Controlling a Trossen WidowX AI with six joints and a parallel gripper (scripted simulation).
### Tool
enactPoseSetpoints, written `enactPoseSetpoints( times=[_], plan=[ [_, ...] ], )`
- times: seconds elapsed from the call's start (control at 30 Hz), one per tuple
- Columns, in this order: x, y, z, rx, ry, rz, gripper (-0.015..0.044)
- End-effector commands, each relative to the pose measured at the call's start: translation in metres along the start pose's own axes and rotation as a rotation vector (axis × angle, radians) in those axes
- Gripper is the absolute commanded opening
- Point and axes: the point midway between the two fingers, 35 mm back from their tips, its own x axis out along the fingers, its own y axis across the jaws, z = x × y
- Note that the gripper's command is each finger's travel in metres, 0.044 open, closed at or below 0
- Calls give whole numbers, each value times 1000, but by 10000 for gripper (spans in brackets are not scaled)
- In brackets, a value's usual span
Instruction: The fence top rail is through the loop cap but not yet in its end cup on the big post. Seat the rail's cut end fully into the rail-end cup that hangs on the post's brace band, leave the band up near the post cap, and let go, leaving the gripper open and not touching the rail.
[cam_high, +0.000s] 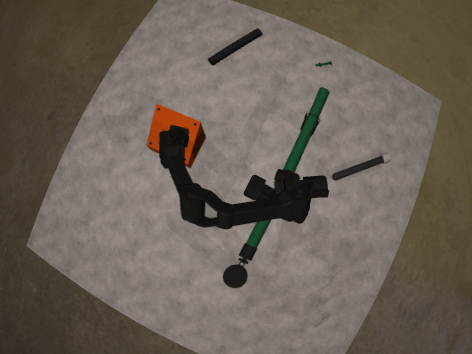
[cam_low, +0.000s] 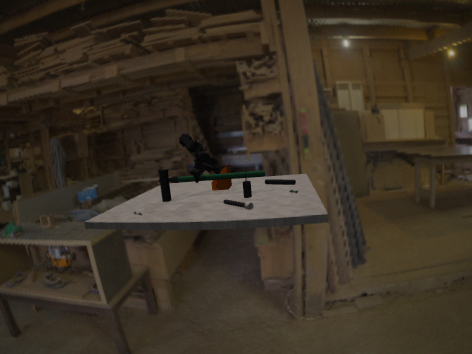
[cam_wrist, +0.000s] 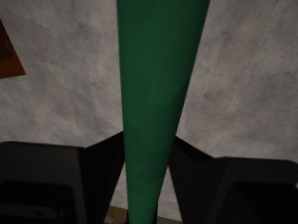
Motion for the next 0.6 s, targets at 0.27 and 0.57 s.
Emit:
enactPoseSetpoints(
  times=[0.27,0.57],
  plan=[
    [-1,0,0,-1,1,1,0],
    [0,0,-2,-1,1,1,0]
  ],
)
